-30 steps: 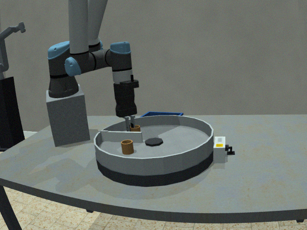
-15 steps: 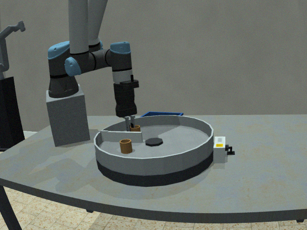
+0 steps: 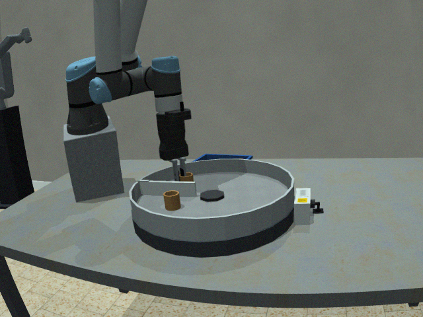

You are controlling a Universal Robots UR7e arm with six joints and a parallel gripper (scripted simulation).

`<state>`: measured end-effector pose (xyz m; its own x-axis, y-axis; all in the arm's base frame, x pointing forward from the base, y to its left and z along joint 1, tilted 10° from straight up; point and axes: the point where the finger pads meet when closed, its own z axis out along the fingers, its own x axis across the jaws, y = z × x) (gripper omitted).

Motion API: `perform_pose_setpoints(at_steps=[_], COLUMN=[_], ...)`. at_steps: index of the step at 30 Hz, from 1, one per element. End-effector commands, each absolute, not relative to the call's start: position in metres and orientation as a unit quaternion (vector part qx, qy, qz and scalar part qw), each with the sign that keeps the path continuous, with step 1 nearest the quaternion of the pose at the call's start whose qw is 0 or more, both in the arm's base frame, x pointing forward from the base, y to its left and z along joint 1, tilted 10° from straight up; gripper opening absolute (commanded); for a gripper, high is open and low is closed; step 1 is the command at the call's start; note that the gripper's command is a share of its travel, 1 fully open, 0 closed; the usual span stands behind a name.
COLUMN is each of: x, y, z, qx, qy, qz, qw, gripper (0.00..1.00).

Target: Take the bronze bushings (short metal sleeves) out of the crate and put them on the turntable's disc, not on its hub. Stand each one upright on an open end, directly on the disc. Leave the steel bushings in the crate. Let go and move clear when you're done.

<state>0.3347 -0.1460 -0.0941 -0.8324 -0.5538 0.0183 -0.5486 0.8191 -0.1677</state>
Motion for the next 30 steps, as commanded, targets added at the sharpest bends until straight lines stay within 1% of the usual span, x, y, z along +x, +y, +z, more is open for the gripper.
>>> perform_pose_setpoints(at_steps=[1, 17, 30], x=[0.334, 0.332, 0.331], y=[-0.145, -0.14, -0.139], z=[-0.085, -0.053, -0.048], qx=[-0.289, -0.289, -0.289], qy=[0.954, 0.954, 0.954], qz=[-0.084, -0.084, -0.084], qw=[0.016, 0.016, 0.016], gripper=[0.38, 0.38, 0.38])
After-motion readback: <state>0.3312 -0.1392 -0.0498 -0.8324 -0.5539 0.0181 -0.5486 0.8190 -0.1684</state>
